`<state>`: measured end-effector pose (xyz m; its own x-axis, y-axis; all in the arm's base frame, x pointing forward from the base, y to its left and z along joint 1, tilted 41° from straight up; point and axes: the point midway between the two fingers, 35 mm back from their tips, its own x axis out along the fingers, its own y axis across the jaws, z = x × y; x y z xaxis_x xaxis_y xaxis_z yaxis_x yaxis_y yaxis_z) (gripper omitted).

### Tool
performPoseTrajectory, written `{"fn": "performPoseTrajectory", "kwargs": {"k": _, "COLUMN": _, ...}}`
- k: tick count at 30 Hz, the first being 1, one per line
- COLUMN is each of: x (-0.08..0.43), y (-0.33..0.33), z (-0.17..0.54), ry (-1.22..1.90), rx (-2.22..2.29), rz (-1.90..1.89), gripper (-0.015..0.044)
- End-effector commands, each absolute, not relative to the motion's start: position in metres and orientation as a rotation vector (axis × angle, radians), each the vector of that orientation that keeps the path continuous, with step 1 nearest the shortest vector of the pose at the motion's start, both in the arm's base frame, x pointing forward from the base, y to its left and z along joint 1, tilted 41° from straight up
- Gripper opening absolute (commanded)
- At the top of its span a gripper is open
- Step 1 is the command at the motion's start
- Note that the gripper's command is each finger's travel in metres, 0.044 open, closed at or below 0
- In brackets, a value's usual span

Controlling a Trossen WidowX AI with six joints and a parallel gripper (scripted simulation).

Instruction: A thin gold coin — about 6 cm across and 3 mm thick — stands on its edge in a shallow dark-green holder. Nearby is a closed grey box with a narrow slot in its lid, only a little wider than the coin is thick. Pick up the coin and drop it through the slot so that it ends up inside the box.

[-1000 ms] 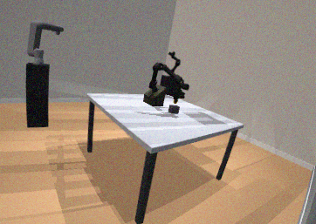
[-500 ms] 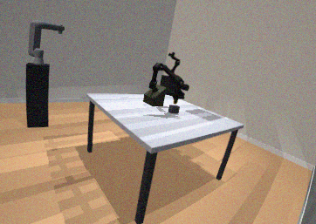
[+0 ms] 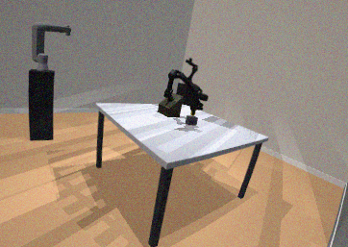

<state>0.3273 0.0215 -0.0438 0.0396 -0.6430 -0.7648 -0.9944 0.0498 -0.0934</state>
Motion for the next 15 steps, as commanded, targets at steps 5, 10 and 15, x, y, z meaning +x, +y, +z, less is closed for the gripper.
{"fn": "performPoseTrajectory", "kwargs": {"k": 5, "x": 0.3274, "y": 0.0197, "z": -0.0459, "ry": 1.674, "rx": -1.663, "rz": 0.681, "gripper": 0.0026}}
{"fn": "performPoseTrajectory", "kwargs": {"k": 10, "x": 0.3274, "y": 0.0197, "z": -0.0459, "ry": 1.674, "rx": -1.663, "rz": 0.681, "gripper": 0.0158}}
{"fn": "performPoseTrajectory", "kwargs": {"k": 15, "x": 0.3274, "y": 0.0197, "z": -0.0459, "ry": 1.674, "rx": -1.663, "rz": 0.681, "gripper": 0.0161}}
